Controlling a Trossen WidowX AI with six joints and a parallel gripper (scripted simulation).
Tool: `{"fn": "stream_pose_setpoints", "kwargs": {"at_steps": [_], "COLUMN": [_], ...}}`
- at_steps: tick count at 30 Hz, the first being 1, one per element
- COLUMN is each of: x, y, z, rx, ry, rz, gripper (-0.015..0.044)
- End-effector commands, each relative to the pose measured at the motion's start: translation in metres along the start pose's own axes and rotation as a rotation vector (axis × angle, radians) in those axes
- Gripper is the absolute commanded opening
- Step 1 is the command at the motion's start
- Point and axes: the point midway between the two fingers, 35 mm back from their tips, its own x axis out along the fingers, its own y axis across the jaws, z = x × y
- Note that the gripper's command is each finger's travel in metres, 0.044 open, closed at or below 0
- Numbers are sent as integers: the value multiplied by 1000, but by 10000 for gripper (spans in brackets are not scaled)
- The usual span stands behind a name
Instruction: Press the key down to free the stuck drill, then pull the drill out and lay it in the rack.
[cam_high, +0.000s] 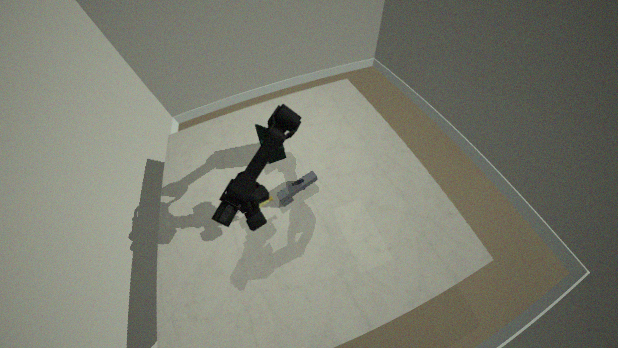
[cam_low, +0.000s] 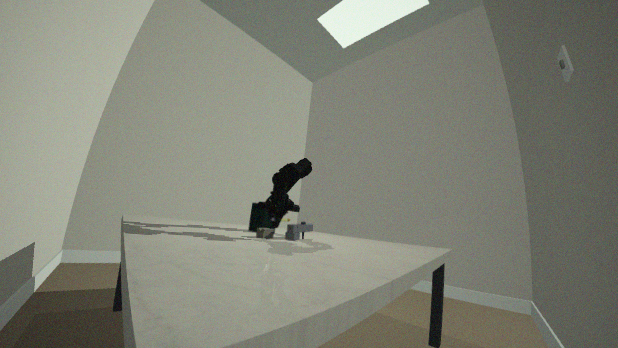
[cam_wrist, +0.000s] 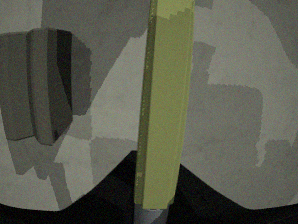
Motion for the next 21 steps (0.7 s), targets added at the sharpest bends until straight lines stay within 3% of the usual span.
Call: {"fn": "stream_pose_setpoints", "kwargs": {"at_steps": [1, 21], "x": [-2, 2], "y": [3, 34], "z": [-2, -5], "rx": [0, 1], "ry": [3, 4], "rz": [0, 1], "gripper": [0, 0]}}
